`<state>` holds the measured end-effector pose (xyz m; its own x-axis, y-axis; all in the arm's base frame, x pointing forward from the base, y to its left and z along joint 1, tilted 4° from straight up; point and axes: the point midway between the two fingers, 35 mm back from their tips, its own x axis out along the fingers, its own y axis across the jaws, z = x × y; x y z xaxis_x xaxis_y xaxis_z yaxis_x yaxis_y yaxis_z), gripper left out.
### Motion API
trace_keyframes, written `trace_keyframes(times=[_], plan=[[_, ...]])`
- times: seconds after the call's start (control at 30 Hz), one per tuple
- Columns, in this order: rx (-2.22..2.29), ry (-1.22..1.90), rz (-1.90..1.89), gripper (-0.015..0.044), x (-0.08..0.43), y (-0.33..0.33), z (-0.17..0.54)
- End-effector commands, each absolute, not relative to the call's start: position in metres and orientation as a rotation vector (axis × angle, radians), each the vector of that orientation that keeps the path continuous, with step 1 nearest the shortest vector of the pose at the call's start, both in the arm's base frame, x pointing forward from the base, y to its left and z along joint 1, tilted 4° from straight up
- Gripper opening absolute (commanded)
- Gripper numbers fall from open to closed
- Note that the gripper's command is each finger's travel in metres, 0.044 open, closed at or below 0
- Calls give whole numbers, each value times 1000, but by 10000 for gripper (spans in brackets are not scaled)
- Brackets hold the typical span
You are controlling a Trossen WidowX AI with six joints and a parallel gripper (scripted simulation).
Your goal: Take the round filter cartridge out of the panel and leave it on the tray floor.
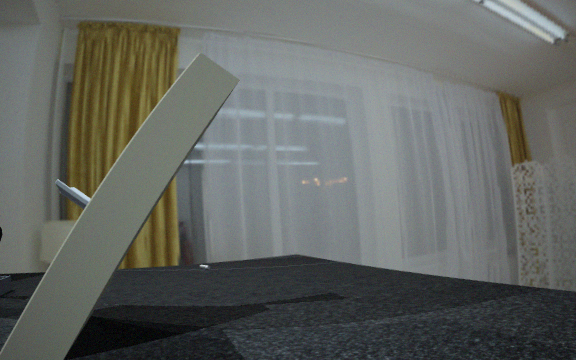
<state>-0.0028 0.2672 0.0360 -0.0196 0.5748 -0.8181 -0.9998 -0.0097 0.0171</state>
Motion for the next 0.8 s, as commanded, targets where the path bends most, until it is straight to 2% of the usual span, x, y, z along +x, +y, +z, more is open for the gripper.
trace_keyframes(times=[0.0,0.13,0.3,0.77], plan=[[-739,756,1456,440,-3,268,37],[-739,756,1456,440,-3,268,45],[-740,757,1455,440,-2,262,104],[-732,753,1452,440,-1,267,95]])
